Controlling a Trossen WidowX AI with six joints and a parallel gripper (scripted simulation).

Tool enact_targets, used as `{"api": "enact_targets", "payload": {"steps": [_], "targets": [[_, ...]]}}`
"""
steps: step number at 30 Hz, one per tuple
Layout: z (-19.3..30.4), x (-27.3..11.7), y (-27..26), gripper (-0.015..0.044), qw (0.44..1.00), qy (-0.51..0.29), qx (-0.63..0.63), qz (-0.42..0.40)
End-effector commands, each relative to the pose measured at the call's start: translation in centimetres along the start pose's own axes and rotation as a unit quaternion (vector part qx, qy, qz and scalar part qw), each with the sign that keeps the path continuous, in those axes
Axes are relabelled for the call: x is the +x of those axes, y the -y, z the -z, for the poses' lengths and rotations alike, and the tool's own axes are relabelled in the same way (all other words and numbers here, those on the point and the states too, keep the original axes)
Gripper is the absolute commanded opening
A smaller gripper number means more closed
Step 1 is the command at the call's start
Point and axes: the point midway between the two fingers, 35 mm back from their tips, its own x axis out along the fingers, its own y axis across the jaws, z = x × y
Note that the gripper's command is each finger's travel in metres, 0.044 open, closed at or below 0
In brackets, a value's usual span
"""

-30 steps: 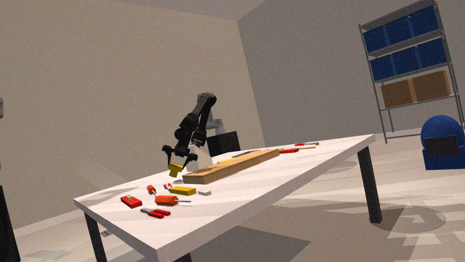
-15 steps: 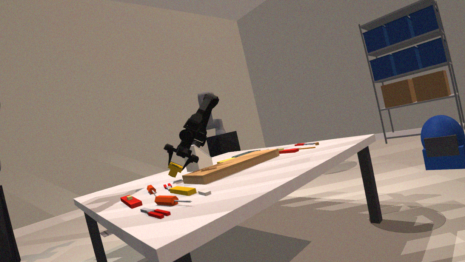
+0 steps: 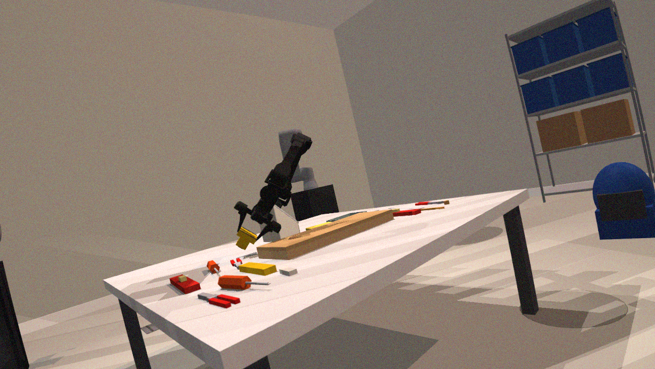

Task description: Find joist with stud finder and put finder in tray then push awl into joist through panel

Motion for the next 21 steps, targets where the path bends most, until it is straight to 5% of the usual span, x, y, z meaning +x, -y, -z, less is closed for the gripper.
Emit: {"api": "enact_targets", "payload": {"steps": [1,21], "targets": [[0.1,0.0,0.0,0.0,1.0,0.001,0.004,0.021],[-0.1,1.0,-1.4,0.0,0.999,0.006,0.005,0.053]]}}
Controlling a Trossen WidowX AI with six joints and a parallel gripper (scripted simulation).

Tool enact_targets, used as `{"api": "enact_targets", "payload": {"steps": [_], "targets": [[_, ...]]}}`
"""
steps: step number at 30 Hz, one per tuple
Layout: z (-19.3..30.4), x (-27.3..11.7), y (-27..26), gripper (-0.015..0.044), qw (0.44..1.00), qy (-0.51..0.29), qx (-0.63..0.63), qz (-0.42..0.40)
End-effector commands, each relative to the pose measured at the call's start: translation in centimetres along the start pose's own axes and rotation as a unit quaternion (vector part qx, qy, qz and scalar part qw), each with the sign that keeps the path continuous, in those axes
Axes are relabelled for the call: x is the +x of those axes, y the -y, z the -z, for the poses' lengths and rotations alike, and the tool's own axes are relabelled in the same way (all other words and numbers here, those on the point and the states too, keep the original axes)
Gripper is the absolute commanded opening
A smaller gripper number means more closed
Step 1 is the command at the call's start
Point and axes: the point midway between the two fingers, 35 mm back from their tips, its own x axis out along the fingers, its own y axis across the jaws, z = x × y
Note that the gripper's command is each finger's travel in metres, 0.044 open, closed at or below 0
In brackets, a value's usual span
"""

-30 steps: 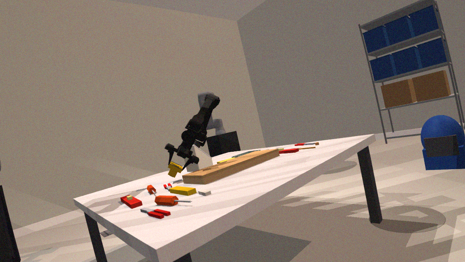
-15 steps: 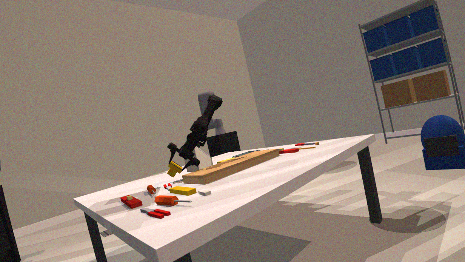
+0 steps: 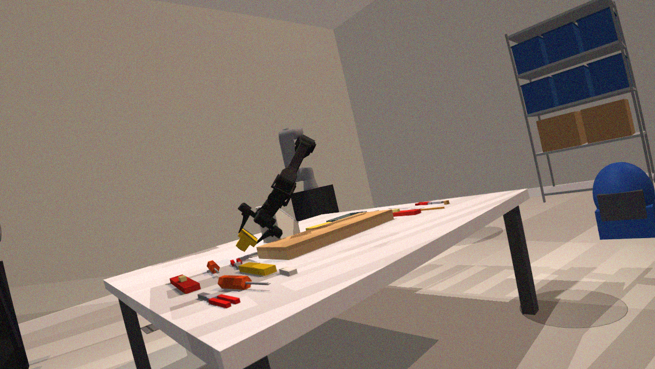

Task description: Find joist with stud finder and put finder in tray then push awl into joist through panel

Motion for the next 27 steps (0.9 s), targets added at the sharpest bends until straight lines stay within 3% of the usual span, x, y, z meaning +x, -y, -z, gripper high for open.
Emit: {"api": "enact_targets", "payload": {"steps": [1,9,25,27], "targets": [[-0.02,0.5,-0.56,0.0,1.0,0.0,0.001,0.001],[-0.09,1.2,-1.54,0.0,1.0,0.0,-0.003,-0.003],[-0.08,0.98,-1.32,0.042,1.0,0.0,-0.004,-0.003],[-0.08,0.9,-1.32,0.044,1.0,0.0,-0.004,-0.003]]}}
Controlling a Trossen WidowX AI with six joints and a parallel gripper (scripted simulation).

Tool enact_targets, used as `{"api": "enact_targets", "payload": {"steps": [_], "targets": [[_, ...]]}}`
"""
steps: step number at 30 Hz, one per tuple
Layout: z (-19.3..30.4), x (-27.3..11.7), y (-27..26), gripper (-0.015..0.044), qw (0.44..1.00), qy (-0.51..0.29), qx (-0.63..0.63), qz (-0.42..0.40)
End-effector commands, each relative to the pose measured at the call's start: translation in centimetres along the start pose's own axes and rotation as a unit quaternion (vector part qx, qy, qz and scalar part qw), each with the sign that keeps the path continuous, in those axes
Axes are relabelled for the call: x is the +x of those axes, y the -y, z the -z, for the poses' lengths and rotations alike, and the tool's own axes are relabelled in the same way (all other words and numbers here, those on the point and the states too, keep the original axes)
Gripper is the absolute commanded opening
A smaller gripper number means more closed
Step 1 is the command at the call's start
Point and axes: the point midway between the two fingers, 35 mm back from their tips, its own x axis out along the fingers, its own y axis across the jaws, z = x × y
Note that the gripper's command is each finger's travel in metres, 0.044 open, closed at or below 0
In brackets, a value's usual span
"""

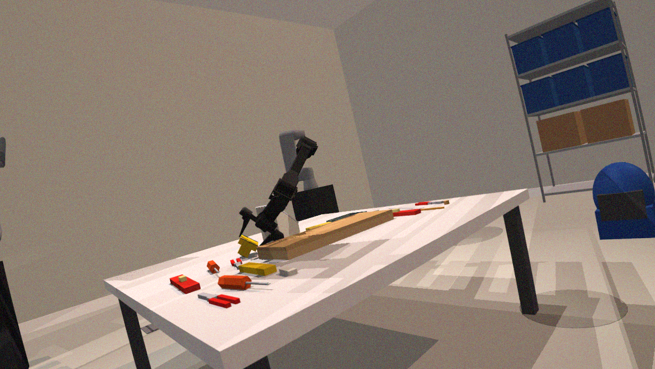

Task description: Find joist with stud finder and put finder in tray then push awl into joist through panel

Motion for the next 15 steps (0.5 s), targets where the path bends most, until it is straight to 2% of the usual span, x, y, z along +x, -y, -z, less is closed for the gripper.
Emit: {"api": "enact_targets", "payload": {"steps": [1,15], "targets": [[0.0,-0.2,0.1,0.044,1.0,0.0,0.0,0.001],[0.0,-2.4,0.0,0.044,1.0,0.0,0.0,0.0]]}}
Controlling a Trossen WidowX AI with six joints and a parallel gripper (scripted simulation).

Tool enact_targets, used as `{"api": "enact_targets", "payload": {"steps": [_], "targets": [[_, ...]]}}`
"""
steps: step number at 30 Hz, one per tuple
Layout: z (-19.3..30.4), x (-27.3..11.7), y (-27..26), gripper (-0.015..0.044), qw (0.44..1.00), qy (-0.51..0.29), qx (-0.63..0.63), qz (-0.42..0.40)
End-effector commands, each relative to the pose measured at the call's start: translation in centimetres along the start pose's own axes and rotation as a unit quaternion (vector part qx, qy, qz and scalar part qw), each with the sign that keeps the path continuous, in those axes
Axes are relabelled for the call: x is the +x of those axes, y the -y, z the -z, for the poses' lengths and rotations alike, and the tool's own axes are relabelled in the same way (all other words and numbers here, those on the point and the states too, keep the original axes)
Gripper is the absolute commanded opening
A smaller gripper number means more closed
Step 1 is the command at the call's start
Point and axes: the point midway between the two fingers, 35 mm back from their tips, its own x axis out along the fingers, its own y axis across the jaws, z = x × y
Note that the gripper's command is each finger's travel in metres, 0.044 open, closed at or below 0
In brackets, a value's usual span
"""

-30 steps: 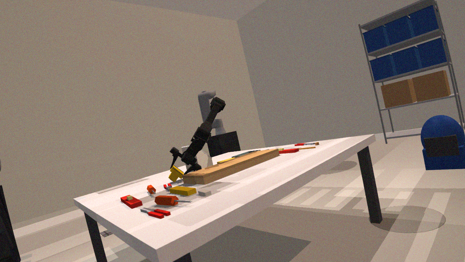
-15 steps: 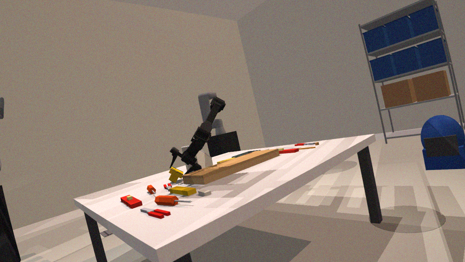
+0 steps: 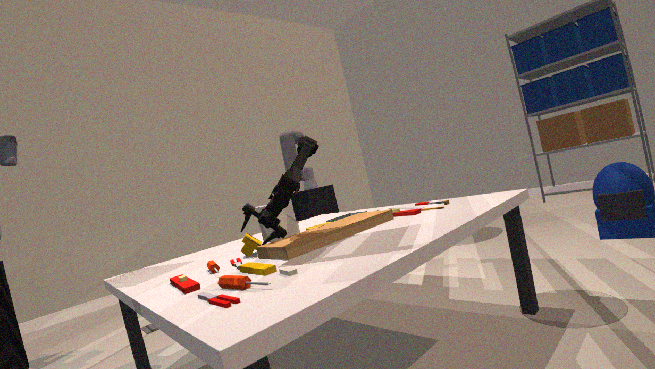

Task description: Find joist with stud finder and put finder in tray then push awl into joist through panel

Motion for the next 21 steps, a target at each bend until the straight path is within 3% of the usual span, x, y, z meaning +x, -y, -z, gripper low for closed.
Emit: {"api": "enact_targets", "payload": {"steps": [1,6,13,14,15,21], "targets": [[-0.1,-0.9,0.0,0.044,1.0,0.003,0.002,0.0],[-0.2,-2.7,0.6,0.044,1.0,0.003,0.002,0.0],[0.8,-10.6,4.2,0.044,1.0,0.001,0.001,0.001],[0.8,-10.9,4.3,0.044,1.0,0.0,0.0,0.001],[0.3,-8.3,3.1,0.044,1.0,0.0,0.003,-0.001],[0.3,-8.3,3.1,0.044,1.0,0.0,0.003,-0.001]]}}
